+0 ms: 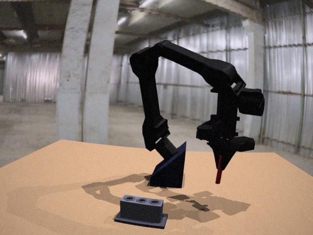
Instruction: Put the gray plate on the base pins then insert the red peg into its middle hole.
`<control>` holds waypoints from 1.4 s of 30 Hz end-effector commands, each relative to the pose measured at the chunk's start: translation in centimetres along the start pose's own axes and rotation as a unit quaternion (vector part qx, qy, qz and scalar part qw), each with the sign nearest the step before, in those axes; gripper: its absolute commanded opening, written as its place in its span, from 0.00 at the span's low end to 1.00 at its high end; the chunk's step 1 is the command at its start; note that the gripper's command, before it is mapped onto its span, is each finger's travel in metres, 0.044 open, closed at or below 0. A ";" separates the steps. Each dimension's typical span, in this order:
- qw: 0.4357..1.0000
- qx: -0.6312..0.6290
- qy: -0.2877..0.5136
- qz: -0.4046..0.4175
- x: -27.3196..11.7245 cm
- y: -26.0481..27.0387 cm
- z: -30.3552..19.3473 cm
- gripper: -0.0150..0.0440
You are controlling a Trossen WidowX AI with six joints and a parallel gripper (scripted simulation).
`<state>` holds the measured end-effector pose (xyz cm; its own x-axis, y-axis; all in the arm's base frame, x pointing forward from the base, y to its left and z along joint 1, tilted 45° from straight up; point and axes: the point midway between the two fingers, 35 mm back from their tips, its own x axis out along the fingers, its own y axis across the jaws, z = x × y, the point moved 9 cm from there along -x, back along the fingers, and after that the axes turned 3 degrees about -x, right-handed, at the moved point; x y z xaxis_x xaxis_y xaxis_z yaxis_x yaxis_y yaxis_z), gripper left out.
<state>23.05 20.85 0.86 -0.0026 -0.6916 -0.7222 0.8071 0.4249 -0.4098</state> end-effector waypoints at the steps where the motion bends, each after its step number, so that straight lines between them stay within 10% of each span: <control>1: 1.000 -0.003 0.000 0.000 0.0 0.1 1.0 0.25; 42: 1.000 0.001 0.009 0.011 -0.8 0.7 12.5 0.25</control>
<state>30.40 14.95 7.19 -0.0062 -0.6730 -0.7397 0.8075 0.4329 -0.4006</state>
